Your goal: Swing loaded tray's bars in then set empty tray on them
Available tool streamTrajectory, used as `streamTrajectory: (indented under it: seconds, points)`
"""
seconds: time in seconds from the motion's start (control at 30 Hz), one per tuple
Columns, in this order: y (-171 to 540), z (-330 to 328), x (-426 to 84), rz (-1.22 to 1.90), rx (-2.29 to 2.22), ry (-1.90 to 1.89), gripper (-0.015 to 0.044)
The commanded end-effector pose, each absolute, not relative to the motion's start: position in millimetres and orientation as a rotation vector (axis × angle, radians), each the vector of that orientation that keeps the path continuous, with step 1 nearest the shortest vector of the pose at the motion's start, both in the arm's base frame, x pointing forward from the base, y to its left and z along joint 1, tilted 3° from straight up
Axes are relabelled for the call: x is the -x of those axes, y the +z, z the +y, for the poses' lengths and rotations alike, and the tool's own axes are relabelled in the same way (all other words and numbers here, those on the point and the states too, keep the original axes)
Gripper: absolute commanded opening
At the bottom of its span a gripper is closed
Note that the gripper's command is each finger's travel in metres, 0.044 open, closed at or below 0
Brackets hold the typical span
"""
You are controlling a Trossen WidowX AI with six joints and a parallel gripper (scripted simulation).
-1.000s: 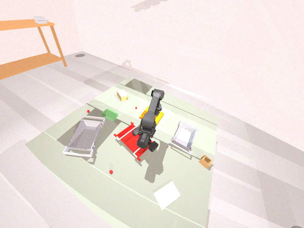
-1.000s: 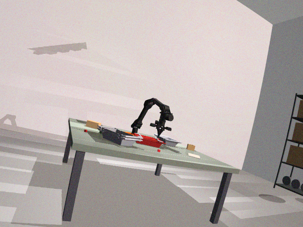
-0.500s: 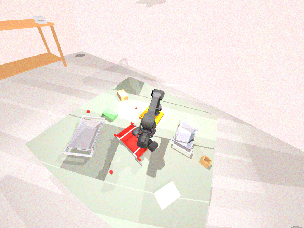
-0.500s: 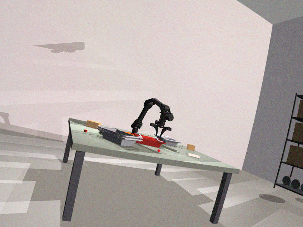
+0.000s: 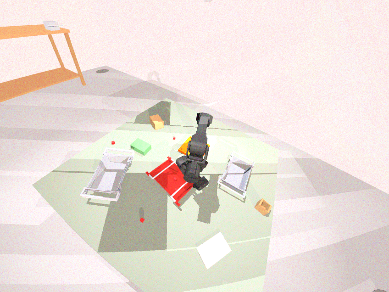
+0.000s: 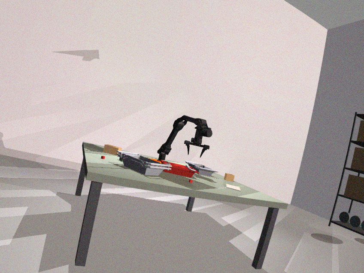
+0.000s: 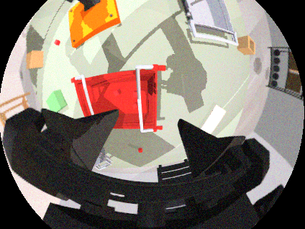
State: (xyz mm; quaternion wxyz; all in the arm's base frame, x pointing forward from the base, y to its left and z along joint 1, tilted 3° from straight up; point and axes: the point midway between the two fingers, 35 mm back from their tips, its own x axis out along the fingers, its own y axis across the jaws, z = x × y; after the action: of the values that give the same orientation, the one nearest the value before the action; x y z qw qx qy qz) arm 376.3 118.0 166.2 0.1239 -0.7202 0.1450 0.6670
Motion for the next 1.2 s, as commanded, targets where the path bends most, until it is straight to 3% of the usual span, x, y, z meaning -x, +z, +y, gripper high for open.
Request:
streamTrajectory:
  seconds: [0.0,0.23,1.17]
  points:
    - [155,156,-350,0.66,1.905,1.789,0.044]
    - [145,202,-306,0.972,1.572,1.463,0.044]
    - [119,265,-182,1.439,0.709,0.653,0.044]
